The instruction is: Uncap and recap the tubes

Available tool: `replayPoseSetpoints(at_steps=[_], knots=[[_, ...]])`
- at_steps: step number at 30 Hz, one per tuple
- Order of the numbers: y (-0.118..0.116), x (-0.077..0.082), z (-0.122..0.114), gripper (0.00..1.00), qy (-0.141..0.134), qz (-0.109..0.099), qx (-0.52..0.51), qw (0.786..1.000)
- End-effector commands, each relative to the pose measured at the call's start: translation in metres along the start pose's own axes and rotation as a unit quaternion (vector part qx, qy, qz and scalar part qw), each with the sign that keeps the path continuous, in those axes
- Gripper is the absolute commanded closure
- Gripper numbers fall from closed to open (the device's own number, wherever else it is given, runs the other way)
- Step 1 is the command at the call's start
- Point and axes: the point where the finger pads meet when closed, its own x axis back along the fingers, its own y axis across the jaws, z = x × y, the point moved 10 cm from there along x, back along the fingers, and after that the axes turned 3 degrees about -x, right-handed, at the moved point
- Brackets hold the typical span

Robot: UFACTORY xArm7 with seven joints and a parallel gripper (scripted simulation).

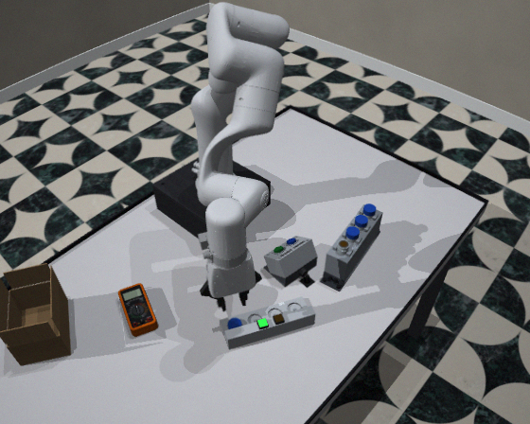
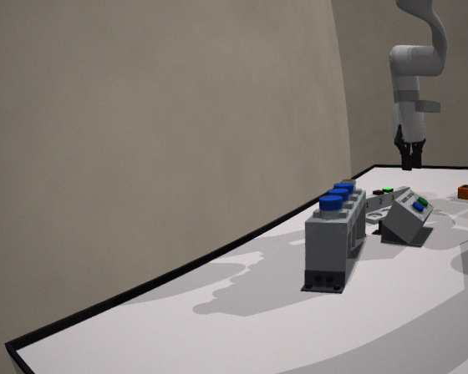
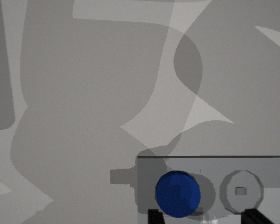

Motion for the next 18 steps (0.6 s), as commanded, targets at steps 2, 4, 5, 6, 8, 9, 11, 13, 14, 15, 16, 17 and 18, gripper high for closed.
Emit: replayPoseSetpoints(at_steps=[2,4,5,6,8,9,11,13,14,15,16,17,18], knots=[[-0.001,-0.024,-0.003,0.54,-0.004,-0.002,0.001,1.0],[-0.001,-0.034,-0.003,0.54,-0.004,-0.002,0.001,1.0],[-0.001,-0.034,-0.003,0.54,-0.004,-0.002,0.001,1.0],[-0.001,-0.034,-0.003,0.54,-0.004,-0.002,0.001,1.0],[-0.001,-0.044,-0.004,0.54,-0.004,-0.002,0.001,1.0],[-0.001,-0.049,-0.004,0.54,-0.004,-0.002,0.001,1.0],[-0.001,-0.059,-0.004,0.54,-0.004,-0.002,0.001,1.0],[-0.001,-0.069,-0.004,0.54,-0.004,-0.002,0.001,1.0],[0.0,-0.073,-0.004,0.54,-0.004,-0.002,0.001,1.0],[0.0,-0.073,-0.004,0.54,-0.004,-0.002,0.001,1.0],[0.0,-0.073,-0.004,0.54,-0.004,-0.002,0.001,1.0],[0.0,-0.073,-0.004,0.54,-0.004,-0.002,0.001,1.0],[0.0,-0.073,-0.004,0.54,-0.004,-0.002,0.001,1.0]])
